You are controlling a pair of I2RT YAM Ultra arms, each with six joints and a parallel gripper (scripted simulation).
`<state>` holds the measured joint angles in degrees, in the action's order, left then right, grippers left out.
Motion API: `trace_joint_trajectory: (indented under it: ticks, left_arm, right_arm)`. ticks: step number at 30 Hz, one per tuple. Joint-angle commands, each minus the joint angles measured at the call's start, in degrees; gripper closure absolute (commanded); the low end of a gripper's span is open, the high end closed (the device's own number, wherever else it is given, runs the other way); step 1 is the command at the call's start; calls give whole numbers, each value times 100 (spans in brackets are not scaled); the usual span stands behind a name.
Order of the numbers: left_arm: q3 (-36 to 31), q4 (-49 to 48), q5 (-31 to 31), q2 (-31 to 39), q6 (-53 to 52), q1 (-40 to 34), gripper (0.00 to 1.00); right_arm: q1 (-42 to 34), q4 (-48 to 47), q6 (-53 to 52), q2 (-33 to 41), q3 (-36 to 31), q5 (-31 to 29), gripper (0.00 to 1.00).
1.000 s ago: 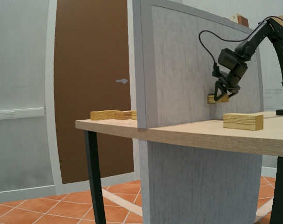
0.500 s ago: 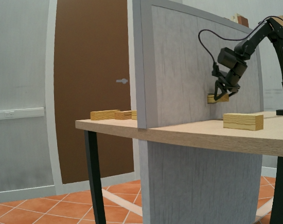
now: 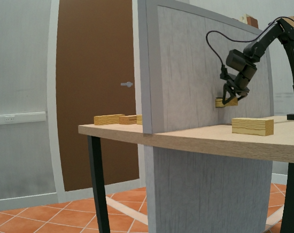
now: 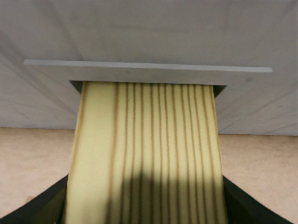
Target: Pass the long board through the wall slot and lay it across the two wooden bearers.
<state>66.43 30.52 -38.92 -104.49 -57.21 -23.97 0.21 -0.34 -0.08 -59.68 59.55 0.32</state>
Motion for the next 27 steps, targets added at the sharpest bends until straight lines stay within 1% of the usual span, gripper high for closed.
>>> trace_joint_trajectory:
  ticks: [1, 9, 10, 19, 20, 24, 27]
  left_arm:
    - [337, -188, -397, 286, 49, -51, 100]
    - [312, -207, -391, 295, 69, -87, 100]
    - [330, -117, -159, 161, 99, -121, 100]
    - [331, -114, -156, 162, 95, -120, 100]
    - [331, -114, -156, 162, 95, -121, 100]
    - [331, -114, -156, 162, 95, -121, 100]
    - [331, -114, -156, 162, 95, -121, 100]
  right_arm:
    - [-51, -163, -17, -52, 249, 50, 0]
    - [-51, -163, -17, -52, 249, 50, 0]
    - [-51, -163, -17, -52, 249, 50, 24]
    - [-9, -163, -14, 15, 208, 27, 24]
    - [-120, 153, 183, -257, 178, 217, 24]
    - [-251, 468, 1031, -548, 106, 889, 24]
    - [-424, 596, 1697, -885, 218, 1320, 24]
